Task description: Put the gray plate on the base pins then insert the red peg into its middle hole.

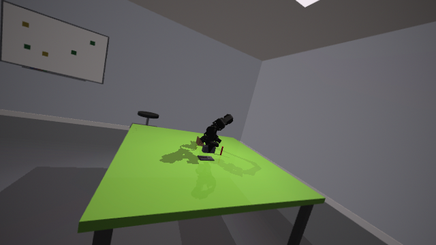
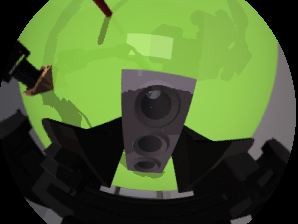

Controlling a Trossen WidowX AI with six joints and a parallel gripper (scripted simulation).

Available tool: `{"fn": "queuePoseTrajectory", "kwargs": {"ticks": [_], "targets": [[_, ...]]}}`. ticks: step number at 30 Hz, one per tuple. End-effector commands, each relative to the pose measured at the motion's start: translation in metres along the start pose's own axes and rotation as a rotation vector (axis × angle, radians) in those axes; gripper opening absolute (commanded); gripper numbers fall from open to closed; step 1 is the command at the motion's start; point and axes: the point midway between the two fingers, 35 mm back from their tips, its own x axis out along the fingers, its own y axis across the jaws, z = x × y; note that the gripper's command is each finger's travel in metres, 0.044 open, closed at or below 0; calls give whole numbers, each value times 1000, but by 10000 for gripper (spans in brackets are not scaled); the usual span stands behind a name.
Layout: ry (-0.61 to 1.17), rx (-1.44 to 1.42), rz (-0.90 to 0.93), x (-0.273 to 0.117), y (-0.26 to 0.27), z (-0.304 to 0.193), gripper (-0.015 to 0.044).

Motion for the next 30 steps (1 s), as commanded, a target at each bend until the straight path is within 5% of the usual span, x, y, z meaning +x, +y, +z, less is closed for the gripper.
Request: {"fn": "queuePoseTrajectory", "kwargs": {"ticks": [1, 30], "targets": [[0, -9, 4, 3, 3, -5, 0], [0, -9, 4, 15, 3, -6, 0]]}}
